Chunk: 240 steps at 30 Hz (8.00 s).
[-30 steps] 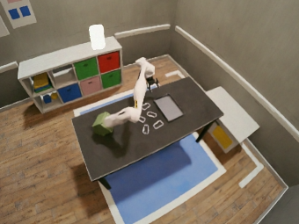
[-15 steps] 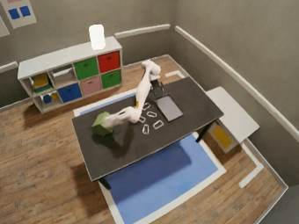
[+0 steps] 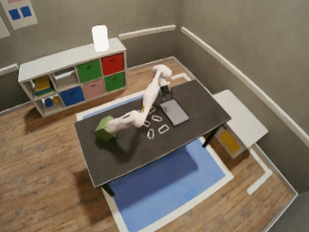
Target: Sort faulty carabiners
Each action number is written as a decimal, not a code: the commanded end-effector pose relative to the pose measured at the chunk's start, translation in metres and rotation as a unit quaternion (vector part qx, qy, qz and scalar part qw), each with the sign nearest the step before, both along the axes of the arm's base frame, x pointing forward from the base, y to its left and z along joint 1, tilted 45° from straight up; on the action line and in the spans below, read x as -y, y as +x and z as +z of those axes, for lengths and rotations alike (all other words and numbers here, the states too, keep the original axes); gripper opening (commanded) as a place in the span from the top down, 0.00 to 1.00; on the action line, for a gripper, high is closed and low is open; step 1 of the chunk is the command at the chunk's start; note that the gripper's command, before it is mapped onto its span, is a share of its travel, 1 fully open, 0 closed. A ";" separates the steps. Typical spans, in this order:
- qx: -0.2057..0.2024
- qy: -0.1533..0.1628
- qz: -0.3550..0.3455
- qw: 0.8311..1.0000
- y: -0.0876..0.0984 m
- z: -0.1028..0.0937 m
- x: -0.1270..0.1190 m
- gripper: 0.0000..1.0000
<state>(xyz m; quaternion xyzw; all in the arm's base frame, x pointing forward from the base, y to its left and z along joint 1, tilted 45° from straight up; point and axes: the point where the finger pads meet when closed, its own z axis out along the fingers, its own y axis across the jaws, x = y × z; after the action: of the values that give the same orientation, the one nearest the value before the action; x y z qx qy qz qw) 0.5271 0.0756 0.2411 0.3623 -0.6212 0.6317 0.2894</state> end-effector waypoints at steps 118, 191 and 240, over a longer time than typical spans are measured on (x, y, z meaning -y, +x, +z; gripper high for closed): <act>0.114 0.310 0.086 0.940 -0.216 0.073 -0.027 0.00; 0.156 0.435 0.123 0.878 -0.261 -0.027 0.123 0.00; 0.151 0.446 0.100 0.877 -0.275 -0.066 0.179 0.00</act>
<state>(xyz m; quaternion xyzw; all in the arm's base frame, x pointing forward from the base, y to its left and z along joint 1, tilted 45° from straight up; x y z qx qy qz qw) 0.2544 -0.0984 0.1757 0.4052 -0.8521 0.3313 0.0012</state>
